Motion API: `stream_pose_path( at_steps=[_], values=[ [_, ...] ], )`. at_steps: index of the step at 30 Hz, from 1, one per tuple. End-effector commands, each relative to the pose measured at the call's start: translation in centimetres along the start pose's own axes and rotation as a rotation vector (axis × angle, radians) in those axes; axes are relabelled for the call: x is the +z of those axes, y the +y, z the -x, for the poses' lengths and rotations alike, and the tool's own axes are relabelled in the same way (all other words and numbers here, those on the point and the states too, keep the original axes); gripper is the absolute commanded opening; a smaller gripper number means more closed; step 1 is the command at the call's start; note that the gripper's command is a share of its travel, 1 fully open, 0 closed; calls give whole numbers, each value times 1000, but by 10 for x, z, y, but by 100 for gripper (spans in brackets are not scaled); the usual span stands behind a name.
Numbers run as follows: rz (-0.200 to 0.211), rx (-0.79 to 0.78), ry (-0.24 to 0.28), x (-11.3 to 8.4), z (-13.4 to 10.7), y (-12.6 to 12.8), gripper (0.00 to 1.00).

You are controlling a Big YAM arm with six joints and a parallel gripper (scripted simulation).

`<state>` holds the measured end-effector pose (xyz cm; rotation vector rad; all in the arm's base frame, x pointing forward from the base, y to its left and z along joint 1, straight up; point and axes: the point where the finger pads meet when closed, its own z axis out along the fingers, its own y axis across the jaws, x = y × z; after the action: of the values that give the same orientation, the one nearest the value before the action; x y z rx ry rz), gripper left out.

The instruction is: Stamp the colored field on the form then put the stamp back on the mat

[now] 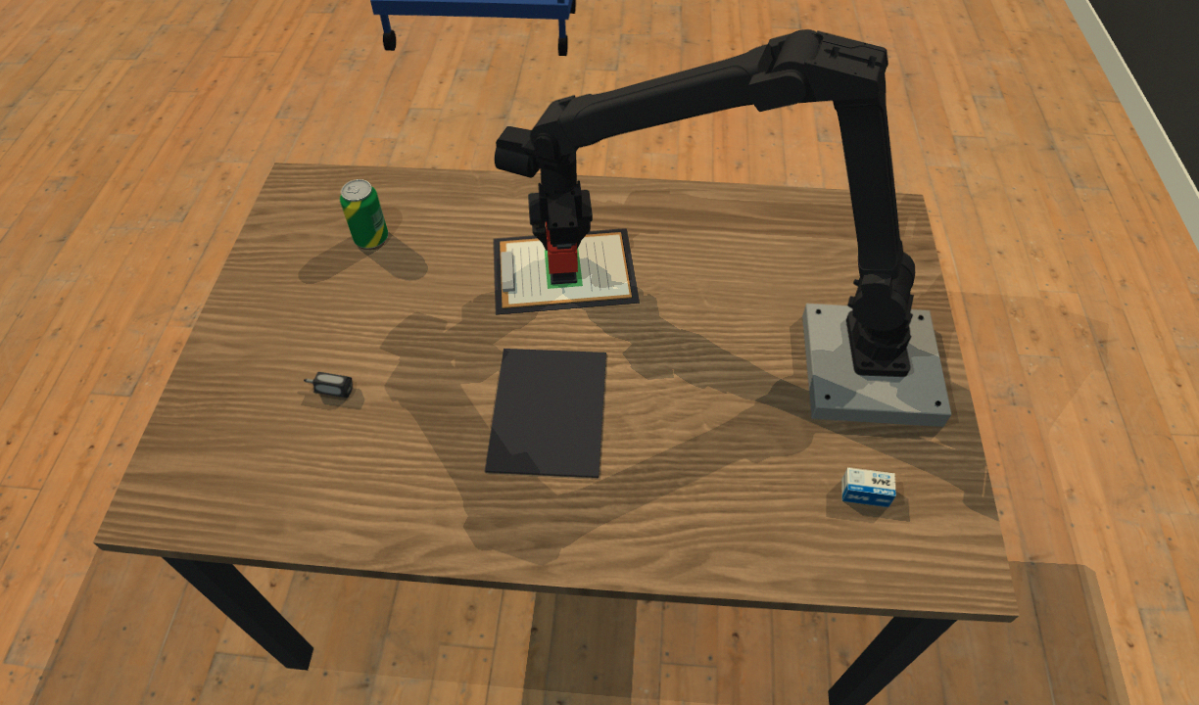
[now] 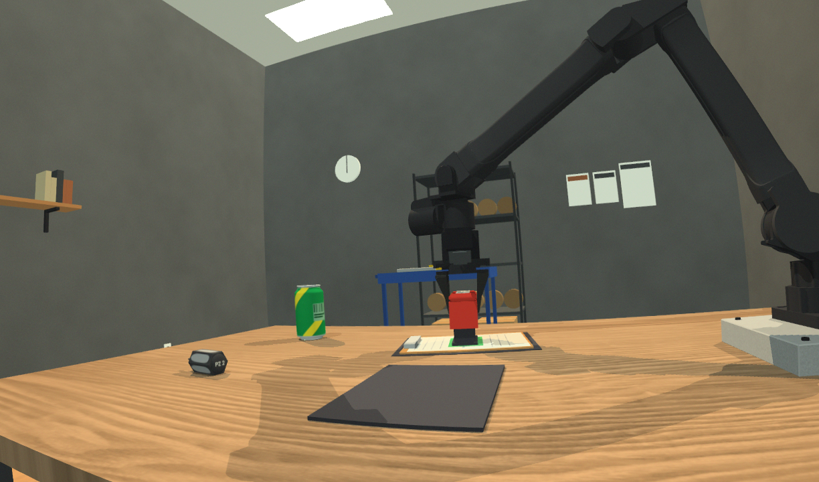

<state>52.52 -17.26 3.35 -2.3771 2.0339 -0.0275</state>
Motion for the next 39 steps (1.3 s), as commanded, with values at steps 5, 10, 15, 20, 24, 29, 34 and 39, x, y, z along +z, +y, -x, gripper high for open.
stream_pose_path(
  at_steps=[5,10,15,20,24,29,34,39],
  values=[
    [16,-16,-9,27,1,-1,32],
    [16,-16,-9,27,1,-1,32],
    [16,-16,-9,27,1,-1,32],
    [16,-16,-9,27,1,-1,32],
    [16,-16,-9,27,1,-1,32],
    [16,-15,-9,33,2,-1,32],
    [16,-15,-9,42,2,-1,32],
    [17,-15,-9,46,2,-1,32]
  ],
)
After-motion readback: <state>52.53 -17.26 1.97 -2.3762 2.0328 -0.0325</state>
